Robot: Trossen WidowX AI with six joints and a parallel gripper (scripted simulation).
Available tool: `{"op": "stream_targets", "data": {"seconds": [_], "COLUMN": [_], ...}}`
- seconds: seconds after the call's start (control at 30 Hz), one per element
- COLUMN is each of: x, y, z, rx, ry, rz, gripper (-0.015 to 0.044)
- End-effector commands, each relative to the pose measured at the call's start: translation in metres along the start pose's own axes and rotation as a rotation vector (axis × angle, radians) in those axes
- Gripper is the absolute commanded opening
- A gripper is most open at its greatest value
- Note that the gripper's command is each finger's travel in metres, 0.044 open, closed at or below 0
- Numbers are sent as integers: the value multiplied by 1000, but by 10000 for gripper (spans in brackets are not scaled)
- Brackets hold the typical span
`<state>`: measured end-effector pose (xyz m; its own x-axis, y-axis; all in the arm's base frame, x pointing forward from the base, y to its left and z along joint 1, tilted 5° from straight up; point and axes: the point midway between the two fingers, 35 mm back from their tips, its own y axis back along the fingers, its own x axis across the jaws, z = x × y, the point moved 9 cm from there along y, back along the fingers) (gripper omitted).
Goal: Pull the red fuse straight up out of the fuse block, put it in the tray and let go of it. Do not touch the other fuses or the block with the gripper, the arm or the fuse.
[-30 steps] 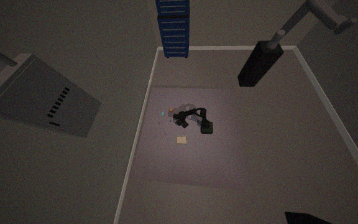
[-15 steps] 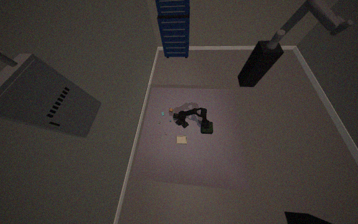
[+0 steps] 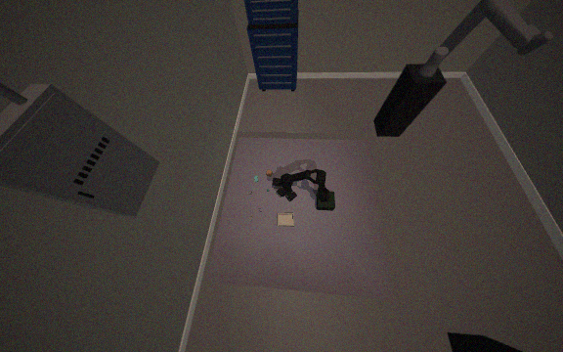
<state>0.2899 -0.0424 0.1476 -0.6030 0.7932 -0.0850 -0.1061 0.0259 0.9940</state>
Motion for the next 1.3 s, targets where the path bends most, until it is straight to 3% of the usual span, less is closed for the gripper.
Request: {"op": "stream_targets", "data": {"seconds": [0.0,0.43,1.27], "x": [-1,1,94], "y": [7,21,22], "z": [0,3,98], "rx": [-3,-3,-10], "ry": [3,3,1], "rz": [-9,-8,6], "gripper": [0,0,0]}}
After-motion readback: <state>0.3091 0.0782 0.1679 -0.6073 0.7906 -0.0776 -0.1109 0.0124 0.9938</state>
